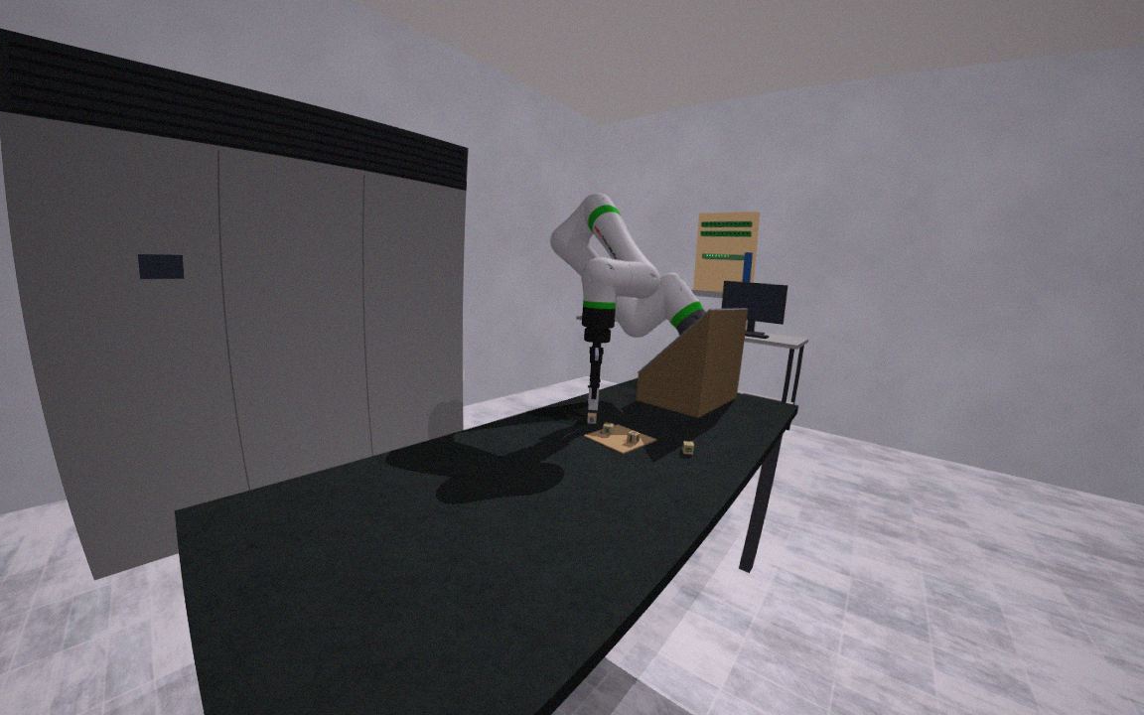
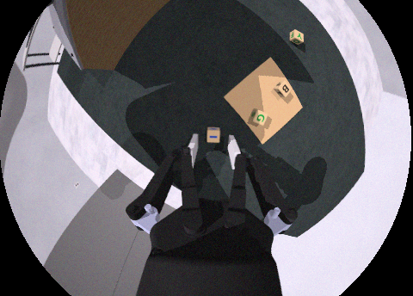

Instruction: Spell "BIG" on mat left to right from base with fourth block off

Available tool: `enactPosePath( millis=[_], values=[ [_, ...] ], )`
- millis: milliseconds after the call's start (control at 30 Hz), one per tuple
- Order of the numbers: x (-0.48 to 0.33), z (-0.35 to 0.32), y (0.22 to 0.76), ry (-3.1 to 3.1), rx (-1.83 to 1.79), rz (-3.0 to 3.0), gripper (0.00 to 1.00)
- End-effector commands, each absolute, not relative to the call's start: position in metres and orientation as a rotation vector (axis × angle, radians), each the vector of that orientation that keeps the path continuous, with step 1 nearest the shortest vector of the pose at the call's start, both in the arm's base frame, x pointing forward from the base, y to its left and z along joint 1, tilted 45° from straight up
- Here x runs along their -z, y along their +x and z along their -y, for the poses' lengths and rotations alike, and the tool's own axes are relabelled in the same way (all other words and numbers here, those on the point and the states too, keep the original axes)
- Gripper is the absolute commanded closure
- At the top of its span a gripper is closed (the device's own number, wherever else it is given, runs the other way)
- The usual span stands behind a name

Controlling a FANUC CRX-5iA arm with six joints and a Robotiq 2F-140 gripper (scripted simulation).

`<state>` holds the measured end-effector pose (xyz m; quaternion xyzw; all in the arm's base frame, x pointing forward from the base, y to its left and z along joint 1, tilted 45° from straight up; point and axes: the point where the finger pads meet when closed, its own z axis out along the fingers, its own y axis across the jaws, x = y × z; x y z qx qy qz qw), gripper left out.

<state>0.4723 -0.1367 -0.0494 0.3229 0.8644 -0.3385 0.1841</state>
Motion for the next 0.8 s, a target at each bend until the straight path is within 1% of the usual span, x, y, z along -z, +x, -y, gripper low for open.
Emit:
enactPosePath(
  millis=[0,767],
  values=[
    [0.0529,0.1401,0.4731,0.91,0.954,-2.437,0.63],
    [0.0594,0.1466,0.4742,0.91,0.954,-2.437,0.63]
  ],
)
